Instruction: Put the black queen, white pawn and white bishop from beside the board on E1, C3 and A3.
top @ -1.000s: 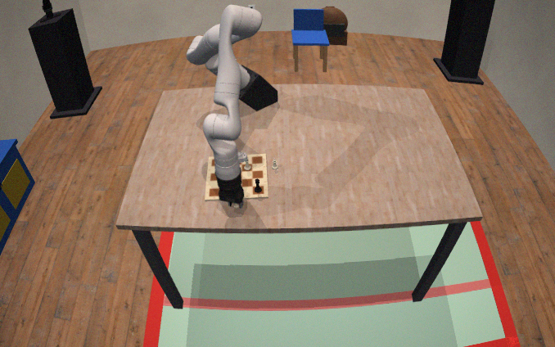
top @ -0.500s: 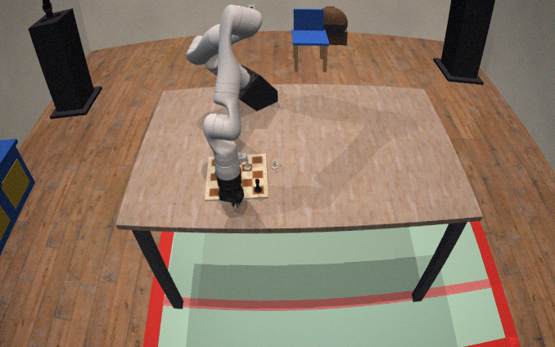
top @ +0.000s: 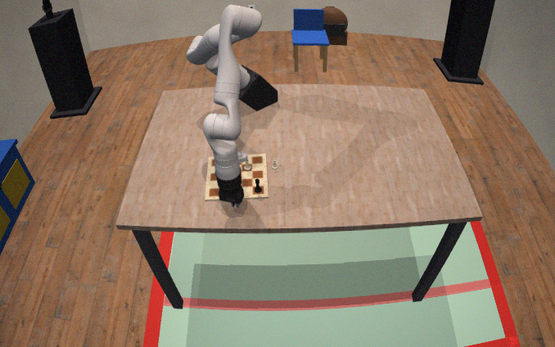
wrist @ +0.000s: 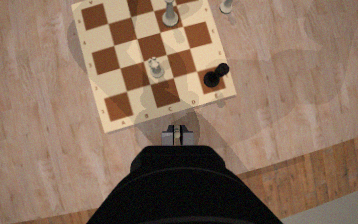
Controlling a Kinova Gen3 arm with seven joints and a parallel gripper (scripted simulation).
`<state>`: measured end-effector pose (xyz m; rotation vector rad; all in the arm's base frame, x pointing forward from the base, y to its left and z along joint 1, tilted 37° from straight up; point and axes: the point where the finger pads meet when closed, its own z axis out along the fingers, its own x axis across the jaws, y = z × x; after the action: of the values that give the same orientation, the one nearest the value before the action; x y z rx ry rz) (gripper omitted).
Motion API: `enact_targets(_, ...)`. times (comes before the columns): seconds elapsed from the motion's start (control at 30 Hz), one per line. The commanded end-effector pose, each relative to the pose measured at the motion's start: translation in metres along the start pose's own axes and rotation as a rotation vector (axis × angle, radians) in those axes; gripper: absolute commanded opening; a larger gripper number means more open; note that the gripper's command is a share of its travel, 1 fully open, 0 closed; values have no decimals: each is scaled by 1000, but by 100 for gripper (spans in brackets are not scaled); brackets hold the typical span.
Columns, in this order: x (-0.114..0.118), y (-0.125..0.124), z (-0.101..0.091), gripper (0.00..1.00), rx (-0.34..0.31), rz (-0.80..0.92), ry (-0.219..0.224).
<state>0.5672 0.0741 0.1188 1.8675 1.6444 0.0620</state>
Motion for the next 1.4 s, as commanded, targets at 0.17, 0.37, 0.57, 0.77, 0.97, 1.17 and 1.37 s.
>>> enact_targets(0.17,0,0,0,0,-1,0,1)
enact_targets(0.37,0,0,-12,0,-1,0,1)
enact_targets(0.57,0,0,-45,0,-1,0,1)
enact_targets(0.77,0,0,-86,0,-1,0,1)
enact_targets(0.97,0,0,-99,0,-1,0,1)
enact_targets(1.17,0,0,-100,0,-1,0,1)
enact_targets(1.37,0,-3,-101,0,-1,-6,0)
